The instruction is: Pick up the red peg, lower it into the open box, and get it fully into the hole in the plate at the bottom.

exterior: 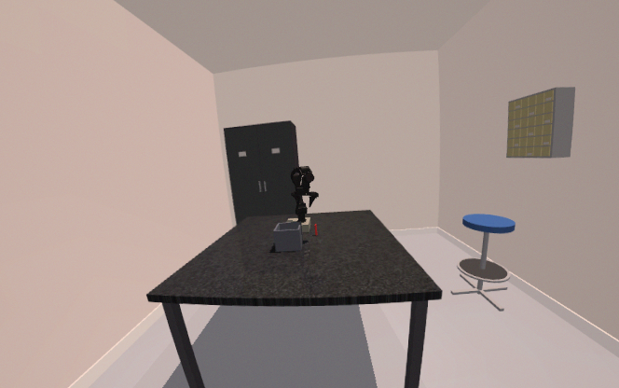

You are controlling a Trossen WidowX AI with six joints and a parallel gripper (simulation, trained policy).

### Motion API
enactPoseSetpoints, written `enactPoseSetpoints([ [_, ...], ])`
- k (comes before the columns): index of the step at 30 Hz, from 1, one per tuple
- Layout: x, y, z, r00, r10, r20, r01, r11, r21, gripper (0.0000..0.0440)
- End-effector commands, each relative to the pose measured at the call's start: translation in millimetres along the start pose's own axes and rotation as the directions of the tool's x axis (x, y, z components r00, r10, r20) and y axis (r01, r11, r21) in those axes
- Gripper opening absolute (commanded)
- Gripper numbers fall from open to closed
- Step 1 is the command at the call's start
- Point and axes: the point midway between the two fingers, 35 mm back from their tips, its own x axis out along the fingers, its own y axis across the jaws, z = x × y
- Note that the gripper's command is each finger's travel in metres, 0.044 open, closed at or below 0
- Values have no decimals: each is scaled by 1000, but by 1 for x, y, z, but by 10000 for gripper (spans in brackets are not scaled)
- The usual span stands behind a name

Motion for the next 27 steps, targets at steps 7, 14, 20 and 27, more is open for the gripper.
enactPoseSetpoints([
  [7, 19, 1, -44, 981, -2, -192, 48, 970, 237, 440],
  [14, 32, 3, -75, 951, -15, -310, 139, 914, 382, 440],
  [20, 43, 5, -97, 924, -32, -382, 223, 855, 469, 440],
  [27, 57, 6, -116, 900, -54, -432, 303, 792, 531, 440],
])
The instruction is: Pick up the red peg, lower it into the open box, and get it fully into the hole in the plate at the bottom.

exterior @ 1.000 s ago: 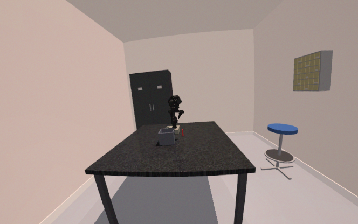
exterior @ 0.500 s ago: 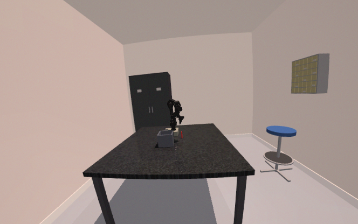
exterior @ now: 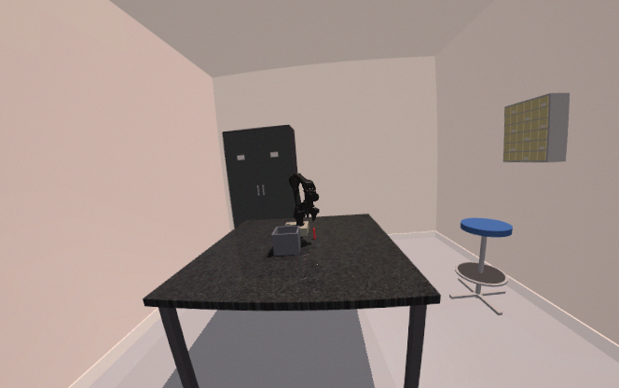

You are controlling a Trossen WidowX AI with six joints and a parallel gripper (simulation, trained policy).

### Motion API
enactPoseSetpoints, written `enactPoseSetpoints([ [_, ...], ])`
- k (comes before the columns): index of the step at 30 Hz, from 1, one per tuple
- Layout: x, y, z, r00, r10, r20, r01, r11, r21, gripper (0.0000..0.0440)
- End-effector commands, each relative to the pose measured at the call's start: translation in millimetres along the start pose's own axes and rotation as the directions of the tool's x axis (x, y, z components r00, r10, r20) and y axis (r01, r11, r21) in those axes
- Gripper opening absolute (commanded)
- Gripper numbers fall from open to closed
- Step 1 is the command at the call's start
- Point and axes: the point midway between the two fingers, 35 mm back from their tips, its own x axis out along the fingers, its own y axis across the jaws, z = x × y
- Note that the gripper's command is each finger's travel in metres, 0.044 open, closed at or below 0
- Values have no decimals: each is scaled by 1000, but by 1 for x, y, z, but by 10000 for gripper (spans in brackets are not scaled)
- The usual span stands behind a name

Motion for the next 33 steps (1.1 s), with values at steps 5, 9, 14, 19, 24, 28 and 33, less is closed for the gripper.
enactPoseSetpoints([
  [5, 27, -2, -6, 999, -43, -17, 44, 995, 86, 440],
  [9, 42, -1, -7, 998, -53, -20, 55, 991, 125, 440],
  [14, 59, 0, -7, 998, -57, -22, 60, 985, 161, 440],
  [19, 74, 2, -7, 998, -55, -20, 58, 980, 189, 434],
  [24, 89, 4, -7, 999, -51, -17, 54, 975, 214, 423],
  [28, 100, 5, -7, 999, -47, -15, 49, 971, 232, 404],
  [33, 112, 10, -8, 999, -33, -21, 37, 969, 244, 312],
])
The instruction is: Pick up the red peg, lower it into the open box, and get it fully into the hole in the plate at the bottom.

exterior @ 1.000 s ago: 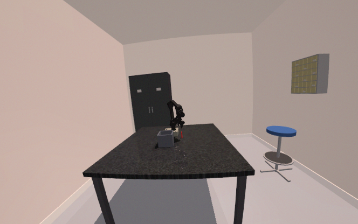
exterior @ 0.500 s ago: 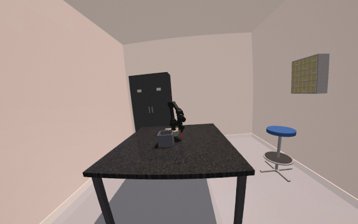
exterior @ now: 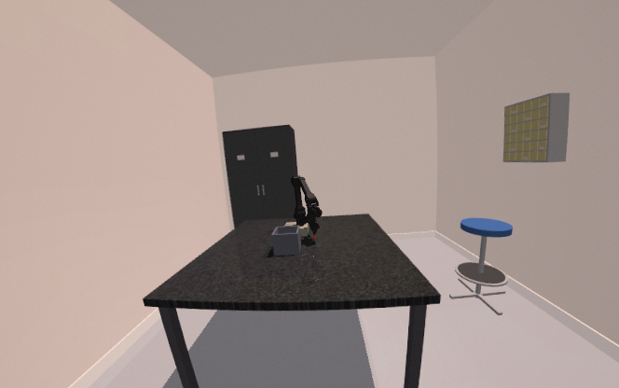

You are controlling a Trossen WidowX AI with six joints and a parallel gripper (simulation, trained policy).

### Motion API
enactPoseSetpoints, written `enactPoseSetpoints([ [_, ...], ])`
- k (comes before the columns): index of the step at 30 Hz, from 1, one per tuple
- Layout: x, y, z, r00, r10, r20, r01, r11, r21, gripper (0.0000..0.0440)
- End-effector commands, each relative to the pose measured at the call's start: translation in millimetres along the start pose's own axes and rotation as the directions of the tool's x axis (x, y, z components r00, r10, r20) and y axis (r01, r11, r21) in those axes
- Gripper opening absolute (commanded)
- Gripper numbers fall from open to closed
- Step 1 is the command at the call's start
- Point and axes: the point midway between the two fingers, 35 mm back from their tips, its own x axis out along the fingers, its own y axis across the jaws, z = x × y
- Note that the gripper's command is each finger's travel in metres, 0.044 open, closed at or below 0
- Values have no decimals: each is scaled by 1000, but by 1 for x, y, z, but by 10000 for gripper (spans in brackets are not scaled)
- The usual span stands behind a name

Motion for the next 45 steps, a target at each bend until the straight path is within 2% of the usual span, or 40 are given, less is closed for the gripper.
enactPoseSetpoints([
  [1, 8, 2, -2, 1000, -2, -9, 2, 1000, 8, 286],
  [12, 19, 20, -11, 999, 32, -36, -33, 999, -27, 17],
  [28, -20, 46, -25, 977, 172, -124, -169, 985, 35, 0],
  [45, -96, 75, -16, 922, 359, -141, -359, 933, 31, 0],
])
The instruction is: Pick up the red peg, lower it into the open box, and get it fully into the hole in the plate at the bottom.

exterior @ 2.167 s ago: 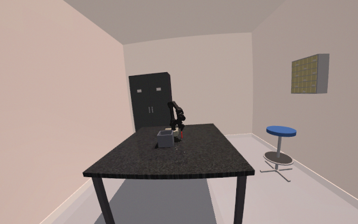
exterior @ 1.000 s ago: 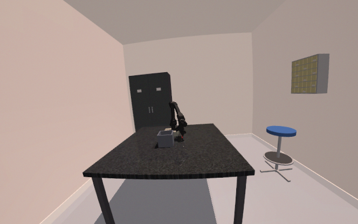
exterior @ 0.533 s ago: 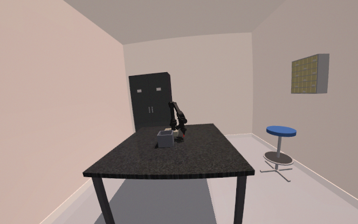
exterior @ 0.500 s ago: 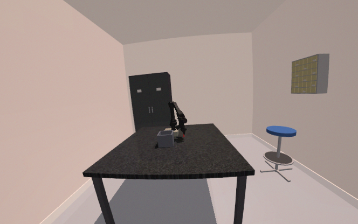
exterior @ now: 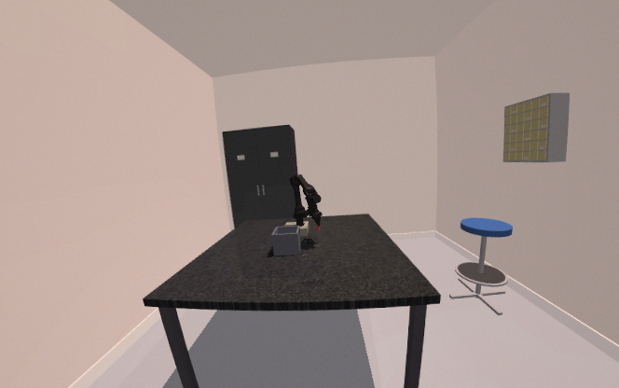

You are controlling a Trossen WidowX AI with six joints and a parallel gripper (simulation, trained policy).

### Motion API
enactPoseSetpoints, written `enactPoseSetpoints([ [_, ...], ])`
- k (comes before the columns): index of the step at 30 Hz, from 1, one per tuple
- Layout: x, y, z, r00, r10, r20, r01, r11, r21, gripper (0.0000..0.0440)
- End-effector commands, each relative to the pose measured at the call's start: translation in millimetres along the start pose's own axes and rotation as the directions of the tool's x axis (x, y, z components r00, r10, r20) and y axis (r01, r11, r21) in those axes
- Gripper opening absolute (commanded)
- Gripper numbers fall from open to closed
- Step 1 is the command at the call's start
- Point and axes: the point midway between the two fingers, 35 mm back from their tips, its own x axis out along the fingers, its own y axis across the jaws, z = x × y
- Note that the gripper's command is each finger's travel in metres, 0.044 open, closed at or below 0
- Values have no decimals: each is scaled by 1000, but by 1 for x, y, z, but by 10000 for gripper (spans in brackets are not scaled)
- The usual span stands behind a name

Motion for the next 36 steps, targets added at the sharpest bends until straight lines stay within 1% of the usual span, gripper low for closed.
enactPoseSetpoints([
  [1, -16, 11, 4, 999, 44, 12, -44, 999, -13, 0],
  [10, -57, 33, 26, 990, 123, 65, -121, 992, -25, 0],
  [16, -76, 41, 49, 982, 144, 119, -143, 990, -17, 0],
  [24, -87, 44, 81, 975, 127, 182, -131, 991, 10, 0],
  [36, -91, 44, 121, 971, 65, 229, -80, 995, 55, 0],
])
